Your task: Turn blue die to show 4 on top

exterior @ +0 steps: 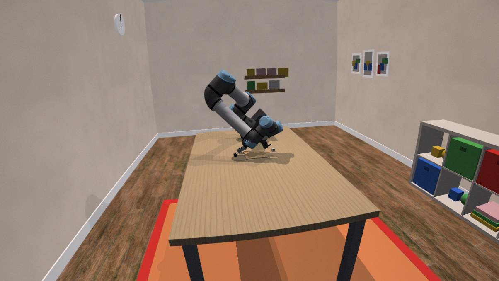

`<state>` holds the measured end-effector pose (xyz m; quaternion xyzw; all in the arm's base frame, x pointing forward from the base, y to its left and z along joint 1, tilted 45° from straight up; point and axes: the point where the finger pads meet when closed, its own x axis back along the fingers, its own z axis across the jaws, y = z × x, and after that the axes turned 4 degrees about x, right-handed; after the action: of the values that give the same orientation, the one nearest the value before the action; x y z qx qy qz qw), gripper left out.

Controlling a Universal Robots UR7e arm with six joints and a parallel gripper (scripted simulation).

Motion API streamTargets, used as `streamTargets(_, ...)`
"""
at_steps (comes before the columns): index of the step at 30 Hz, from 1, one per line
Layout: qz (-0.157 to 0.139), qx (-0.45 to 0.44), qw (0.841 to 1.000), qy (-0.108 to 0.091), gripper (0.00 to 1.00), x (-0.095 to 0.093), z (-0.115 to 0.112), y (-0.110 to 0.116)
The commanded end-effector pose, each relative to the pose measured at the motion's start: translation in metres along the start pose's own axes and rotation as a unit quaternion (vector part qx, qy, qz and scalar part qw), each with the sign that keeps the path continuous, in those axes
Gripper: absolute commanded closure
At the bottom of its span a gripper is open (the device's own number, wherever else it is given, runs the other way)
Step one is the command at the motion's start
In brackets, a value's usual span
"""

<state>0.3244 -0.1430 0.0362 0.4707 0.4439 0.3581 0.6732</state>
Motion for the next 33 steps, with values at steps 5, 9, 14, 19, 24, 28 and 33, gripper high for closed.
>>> streamTargets(5,0.000,-0.001,1.000,-0.001,0.60,0.0000,0.0011,-0.0004)
streamTargets(9,0.000,-0.001,1.000,-0.001,0.48,0.0000,0.0011,-0.0004)
streamTargets(14,0.000,-0.001,1.000,-0.001,0.42,0.0000,0.0011,-0.0004)
streamTargets(19,0.000,-0.001,1.000,-0.001,0.36,0.0000,0.0011,-0.0004)
streamTargets(24,0.000,-0.001,1.000,-0.001,0.30,0.0000,0.0011,-0.0004)
streamTargets(28,0.000,-0.001,1.000,-0.001,0.30,0.0000,0.0011,-0.0004)
streamTargets(33,0.000,-0.001,1.000,-0.001,0.30,0.0000,0.0011,-0.0004)
